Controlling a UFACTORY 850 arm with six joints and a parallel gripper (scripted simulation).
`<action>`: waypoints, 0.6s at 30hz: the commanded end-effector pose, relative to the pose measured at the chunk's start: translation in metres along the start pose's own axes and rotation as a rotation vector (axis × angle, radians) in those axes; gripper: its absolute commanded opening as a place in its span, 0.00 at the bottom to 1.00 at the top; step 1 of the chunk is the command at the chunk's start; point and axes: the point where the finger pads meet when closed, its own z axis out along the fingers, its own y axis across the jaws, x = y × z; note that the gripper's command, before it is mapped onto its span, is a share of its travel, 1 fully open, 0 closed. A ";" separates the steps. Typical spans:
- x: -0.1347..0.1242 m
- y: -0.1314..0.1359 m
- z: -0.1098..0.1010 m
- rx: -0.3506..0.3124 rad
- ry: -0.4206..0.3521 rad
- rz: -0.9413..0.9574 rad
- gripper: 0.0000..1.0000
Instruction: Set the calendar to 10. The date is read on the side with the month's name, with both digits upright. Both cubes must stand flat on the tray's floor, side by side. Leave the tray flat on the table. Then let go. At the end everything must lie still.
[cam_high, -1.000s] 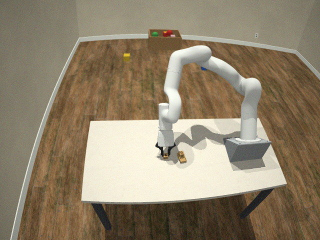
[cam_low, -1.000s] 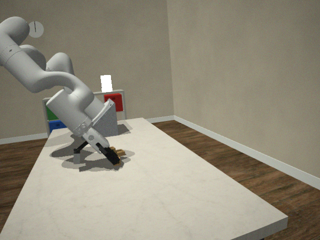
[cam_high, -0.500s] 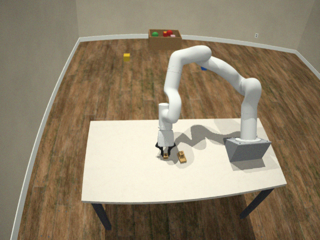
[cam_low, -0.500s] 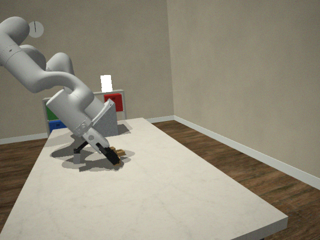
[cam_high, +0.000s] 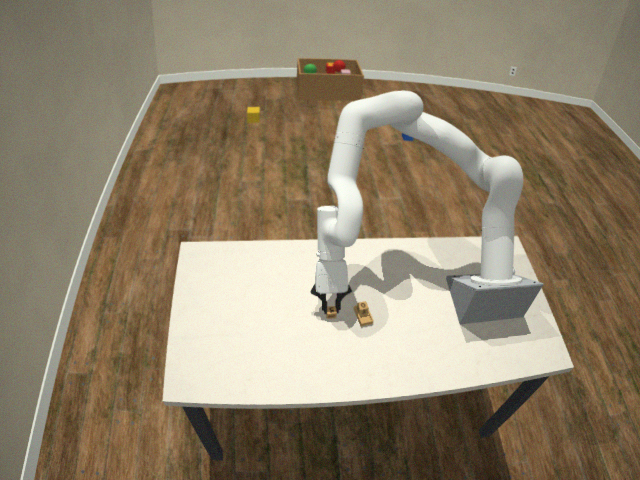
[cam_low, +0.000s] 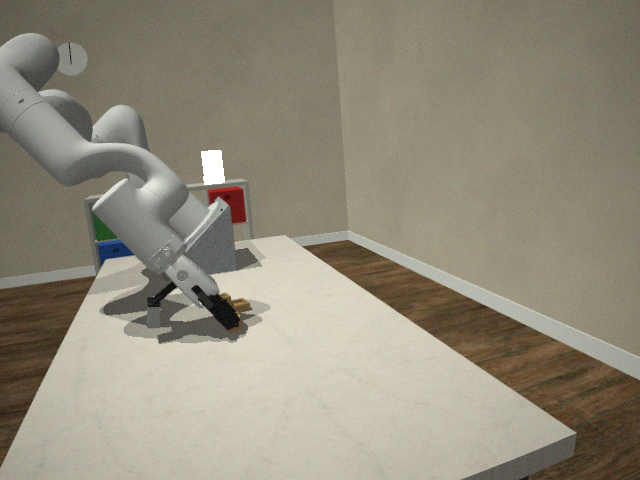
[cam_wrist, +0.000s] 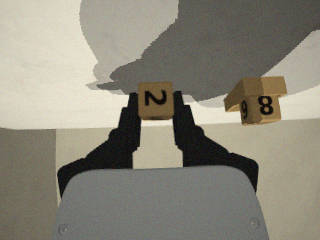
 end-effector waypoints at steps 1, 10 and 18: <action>0.000 -0.001 -0.001 0.002 0.000 -0.001 0.27; 0.000 -0.001 -0.001 0.002 0.000 -0.001 0.27; 0.000 -0.001 -0.001 0.002 0.000 -0.001 0.35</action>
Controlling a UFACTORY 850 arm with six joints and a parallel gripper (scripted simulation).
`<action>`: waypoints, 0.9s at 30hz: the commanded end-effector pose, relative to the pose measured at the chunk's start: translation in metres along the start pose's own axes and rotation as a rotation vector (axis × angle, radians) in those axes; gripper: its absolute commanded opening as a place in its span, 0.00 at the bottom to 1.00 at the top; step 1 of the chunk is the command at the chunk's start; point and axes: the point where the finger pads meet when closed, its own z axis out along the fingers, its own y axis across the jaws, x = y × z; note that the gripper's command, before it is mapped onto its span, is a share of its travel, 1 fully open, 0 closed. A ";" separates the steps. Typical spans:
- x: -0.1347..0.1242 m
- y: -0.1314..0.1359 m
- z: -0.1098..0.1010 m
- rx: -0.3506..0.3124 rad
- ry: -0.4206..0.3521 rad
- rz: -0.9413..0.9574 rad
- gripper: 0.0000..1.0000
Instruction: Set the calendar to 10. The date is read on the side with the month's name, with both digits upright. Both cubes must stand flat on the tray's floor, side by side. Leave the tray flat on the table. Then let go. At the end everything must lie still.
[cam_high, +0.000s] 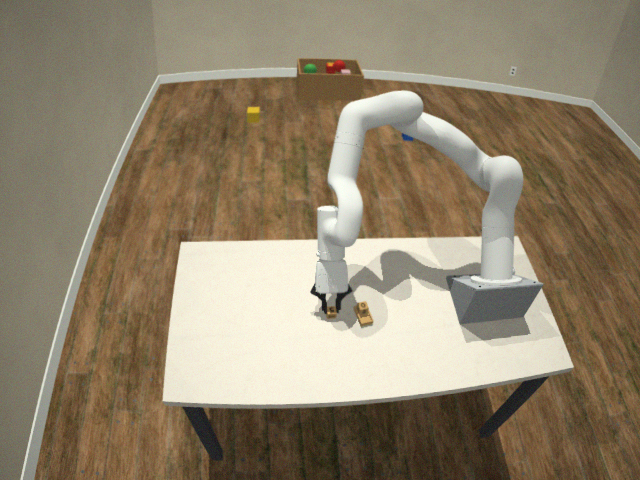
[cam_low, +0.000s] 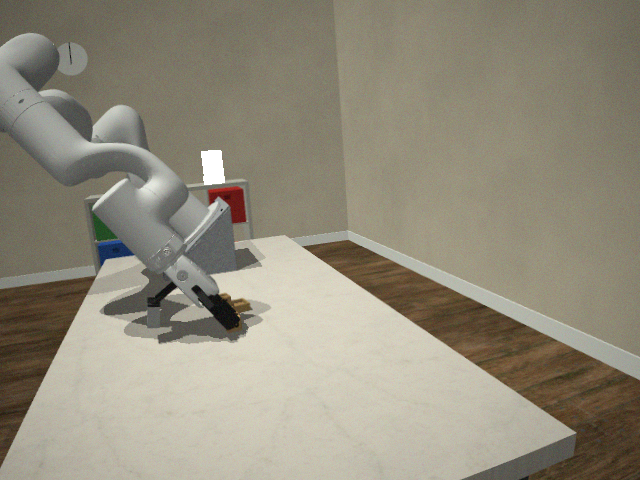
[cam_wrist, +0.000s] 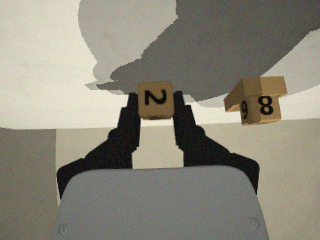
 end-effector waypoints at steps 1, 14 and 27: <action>0.000 -0.001 -0.001 0.002 0.000 -0.001 0.39; 0.000 -0.001 -0.001 0.002 0.000 -0.001 0.69; 0.000 -0.001 -0.001 0.002 0.000 -0.001 0.69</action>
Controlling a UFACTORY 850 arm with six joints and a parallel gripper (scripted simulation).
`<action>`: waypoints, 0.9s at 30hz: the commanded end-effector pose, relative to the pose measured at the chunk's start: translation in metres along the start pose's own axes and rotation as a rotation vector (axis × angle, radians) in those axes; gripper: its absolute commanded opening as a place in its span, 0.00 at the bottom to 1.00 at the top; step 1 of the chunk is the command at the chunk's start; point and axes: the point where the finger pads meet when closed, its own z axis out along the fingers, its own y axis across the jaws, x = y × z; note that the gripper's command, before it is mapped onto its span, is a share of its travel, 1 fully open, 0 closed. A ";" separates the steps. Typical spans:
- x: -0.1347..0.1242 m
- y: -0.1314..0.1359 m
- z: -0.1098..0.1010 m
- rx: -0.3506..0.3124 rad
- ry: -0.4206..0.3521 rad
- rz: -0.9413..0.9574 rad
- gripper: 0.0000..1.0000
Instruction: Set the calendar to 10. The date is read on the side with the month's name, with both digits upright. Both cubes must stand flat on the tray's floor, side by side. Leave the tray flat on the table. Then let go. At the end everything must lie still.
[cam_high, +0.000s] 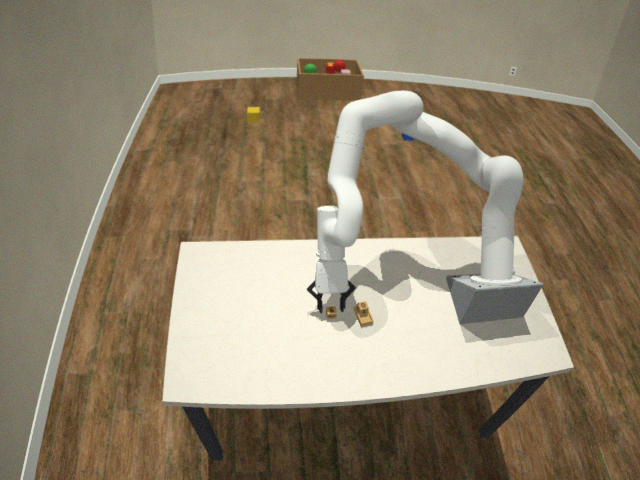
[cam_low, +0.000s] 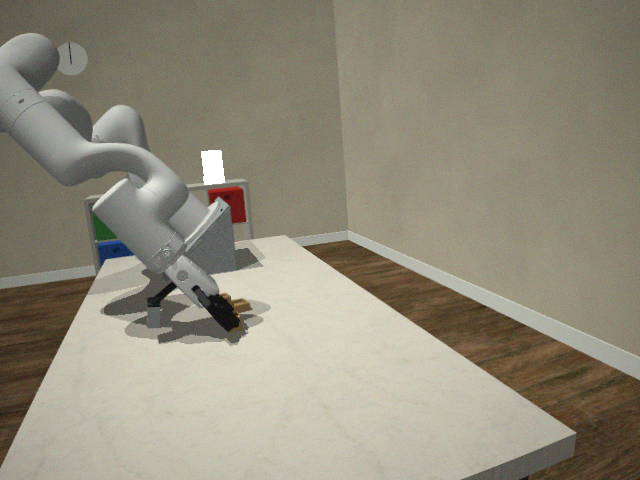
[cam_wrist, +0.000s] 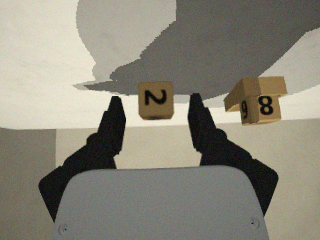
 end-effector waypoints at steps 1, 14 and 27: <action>0.000 -0.001 -0.001 0.002 0.000 -0.001 0.69; -0.010 -0.001 -0.014 0.002 0.000 -0.001 0.69; -0.031 -0.001 -0.045 0.002 0.000 -0.001 0.69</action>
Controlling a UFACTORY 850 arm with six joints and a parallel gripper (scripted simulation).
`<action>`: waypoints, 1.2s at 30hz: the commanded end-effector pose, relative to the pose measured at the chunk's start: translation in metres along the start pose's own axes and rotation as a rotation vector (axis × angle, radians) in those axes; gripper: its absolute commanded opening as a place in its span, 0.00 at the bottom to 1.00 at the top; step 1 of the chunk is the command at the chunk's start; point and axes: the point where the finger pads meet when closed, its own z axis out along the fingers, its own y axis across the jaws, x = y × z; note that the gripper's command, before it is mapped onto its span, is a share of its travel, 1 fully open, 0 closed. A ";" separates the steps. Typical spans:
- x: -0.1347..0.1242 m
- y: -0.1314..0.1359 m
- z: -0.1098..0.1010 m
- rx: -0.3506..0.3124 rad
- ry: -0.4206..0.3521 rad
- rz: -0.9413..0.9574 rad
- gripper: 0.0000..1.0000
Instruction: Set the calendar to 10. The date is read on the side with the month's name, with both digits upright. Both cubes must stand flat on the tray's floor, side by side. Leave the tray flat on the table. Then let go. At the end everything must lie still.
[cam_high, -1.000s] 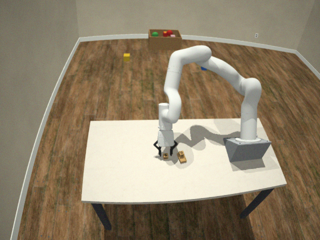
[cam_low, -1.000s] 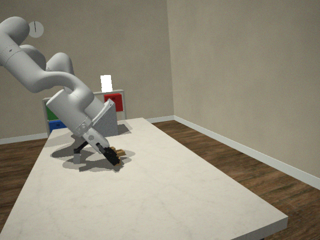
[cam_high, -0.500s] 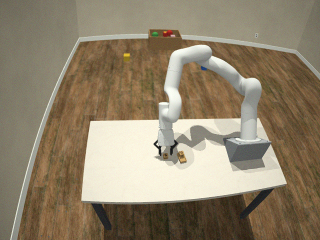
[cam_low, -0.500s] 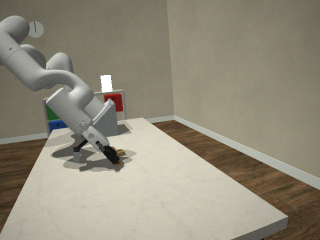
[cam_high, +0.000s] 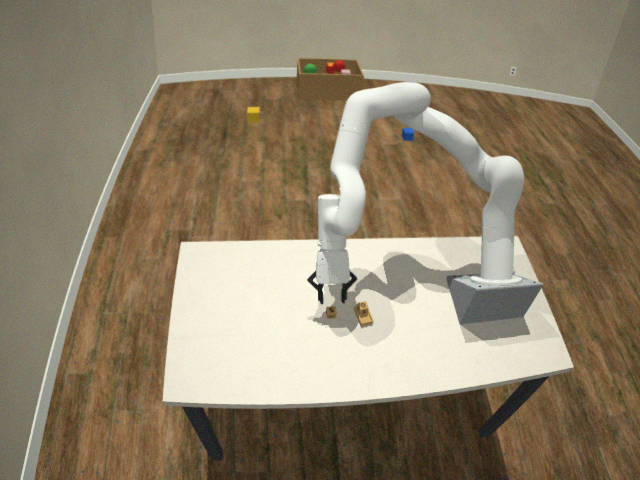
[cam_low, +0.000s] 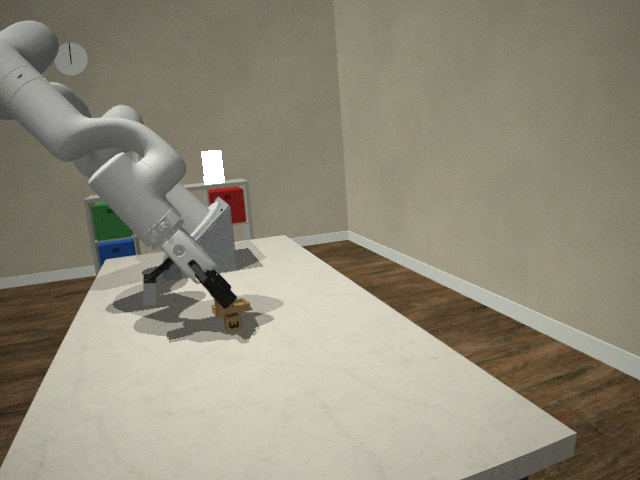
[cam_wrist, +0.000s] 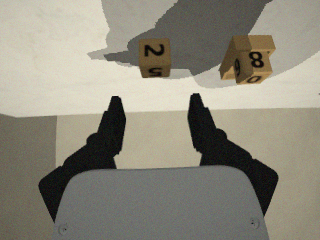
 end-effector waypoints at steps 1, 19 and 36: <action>-0.006 -0.001 -0.009 0.001 0.000 0.000 0.69; -0.014 0.000 -0.019 -0.004 0.008 -0.001 0.69; -0.017 0.005 -0.017 -0.025 0.237 -0.003 0.69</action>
